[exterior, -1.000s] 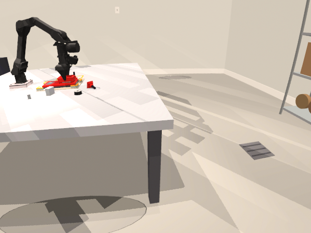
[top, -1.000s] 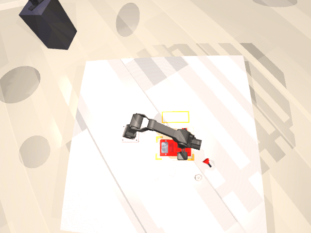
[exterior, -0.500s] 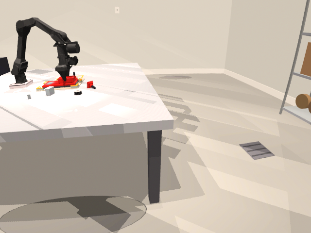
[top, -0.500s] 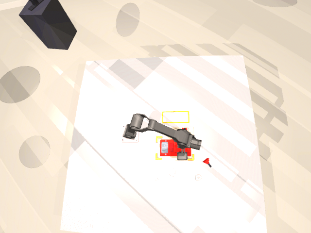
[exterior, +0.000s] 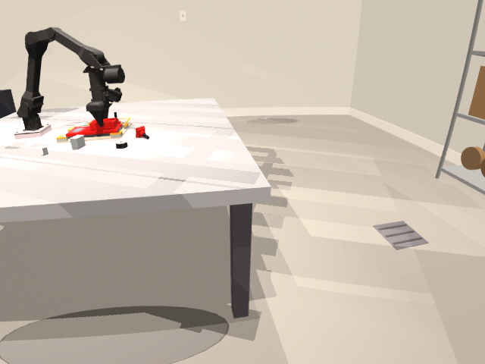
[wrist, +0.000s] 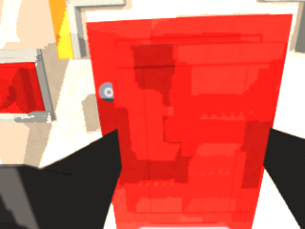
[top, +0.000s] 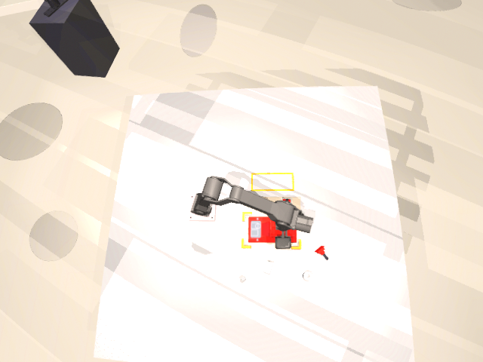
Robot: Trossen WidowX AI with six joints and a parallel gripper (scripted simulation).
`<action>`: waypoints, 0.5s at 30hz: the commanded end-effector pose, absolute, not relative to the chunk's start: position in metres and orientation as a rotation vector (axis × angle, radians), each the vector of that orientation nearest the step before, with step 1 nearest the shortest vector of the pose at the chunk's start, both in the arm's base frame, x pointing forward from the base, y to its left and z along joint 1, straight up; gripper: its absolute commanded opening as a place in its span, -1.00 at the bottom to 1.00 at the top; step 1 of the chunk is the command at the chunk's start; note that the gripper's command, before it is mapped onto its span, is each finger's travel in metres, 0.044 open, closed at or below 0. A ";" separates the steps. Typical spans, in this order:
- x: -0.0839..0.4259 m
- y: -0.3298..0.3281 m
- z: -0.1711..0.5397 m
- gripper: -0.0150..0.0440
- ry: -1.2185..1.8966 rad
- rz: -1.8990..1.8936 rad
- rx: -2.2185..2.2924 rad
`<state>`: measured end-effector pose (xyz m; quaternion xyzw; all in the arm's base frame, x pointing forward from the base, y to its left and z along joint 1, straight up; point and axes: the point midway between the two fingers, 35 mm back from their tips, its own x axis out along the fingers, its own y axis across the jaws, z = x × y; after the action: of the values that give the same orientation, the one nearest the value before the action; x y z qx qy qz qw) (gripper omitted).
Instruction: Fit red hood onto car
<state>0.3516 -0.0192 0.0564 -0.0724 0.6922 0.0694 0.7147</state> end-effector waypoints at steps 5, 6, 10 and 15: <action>0.352 -0.019 0.056 1.00 1.533 0.154 -0.160; 0.352 -0.019 0.058 1.00 1.533 0.154 -0.160; 0.353 -0.019 0.083 1.00 1.534 0.152 -0.162; 0.350 -0.019 0.127 1.00 1.536 0.150 -0.164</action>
<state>0.3511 -0.0184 0.1044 -0.0725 0.6958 0.0709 0.7111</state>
